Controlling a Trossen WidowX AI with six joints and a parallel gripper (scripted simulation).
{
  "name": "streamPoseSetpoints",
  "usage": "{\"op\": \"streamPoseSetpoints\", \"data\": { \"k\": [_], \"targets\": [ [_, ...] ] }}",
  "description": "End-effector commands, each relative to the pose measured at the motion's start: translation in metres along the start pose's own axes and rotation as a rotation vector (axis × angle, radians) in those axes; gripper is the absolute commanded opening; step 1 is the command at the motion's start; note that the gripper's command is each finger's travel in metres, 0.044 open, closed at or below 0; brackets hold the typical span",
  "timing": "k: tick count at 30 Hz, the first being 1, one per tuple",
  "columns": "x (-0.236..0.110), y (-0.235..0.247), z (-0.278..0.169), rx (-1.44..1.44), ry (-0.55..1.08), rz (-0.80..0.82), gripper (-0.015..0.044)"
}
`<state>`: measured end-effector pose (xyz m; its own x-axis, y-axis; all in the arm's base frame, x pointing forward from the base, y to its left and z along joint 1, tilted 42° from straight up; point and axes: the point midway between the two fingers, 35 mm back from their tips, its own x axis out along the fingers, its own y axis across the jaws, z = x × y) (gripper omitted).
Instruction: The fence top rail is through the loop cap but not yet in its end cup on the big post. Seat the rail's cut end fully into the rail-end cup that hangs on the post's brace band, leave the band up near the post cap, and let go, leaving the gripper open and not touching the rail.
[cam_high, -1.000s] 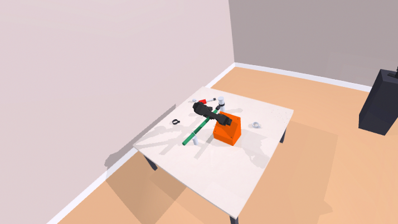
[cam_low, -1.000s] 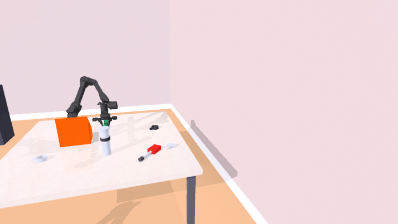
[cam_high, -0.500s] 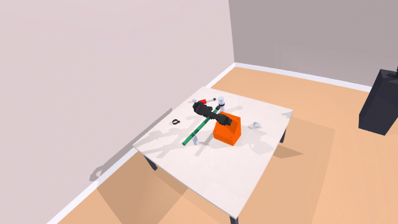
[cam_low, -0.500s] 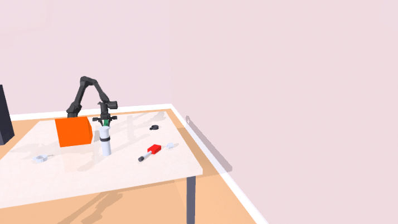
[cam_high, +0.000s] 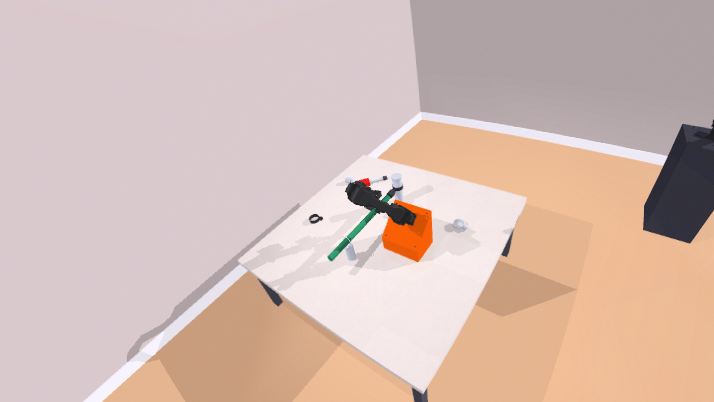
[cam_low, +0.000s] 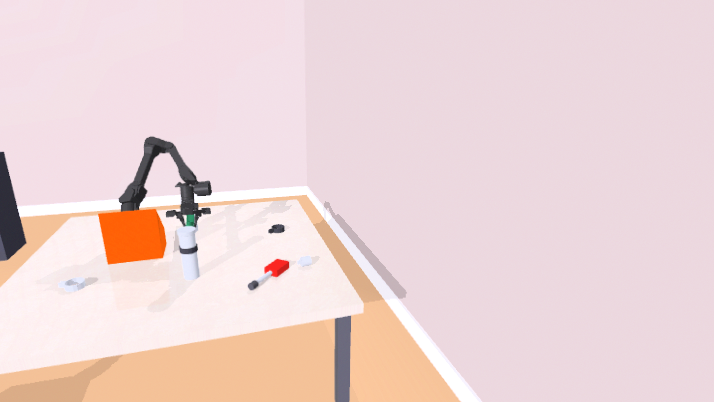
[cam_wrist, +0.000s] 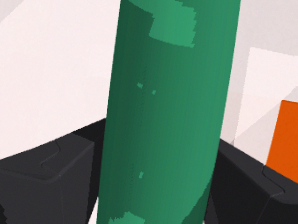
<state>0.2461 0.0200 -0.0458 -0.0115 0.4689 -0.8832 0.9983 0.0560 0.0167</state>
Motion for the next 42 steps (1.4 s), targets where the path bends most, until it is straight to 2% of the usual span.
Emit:
{"op": "streamPoseSetpoints", "data": {
  "k": [1,11,42],
  "targets": [
    [-0.001,0.002,0.007,0.004,-0.011,0.007,0.0],
    [0.005,0.0,0.02,0.001,-0.003,0.001,0.0],
    [0.005,0.0,0.02,0.001,-0.003,0.001,0.0]
  ]
}}
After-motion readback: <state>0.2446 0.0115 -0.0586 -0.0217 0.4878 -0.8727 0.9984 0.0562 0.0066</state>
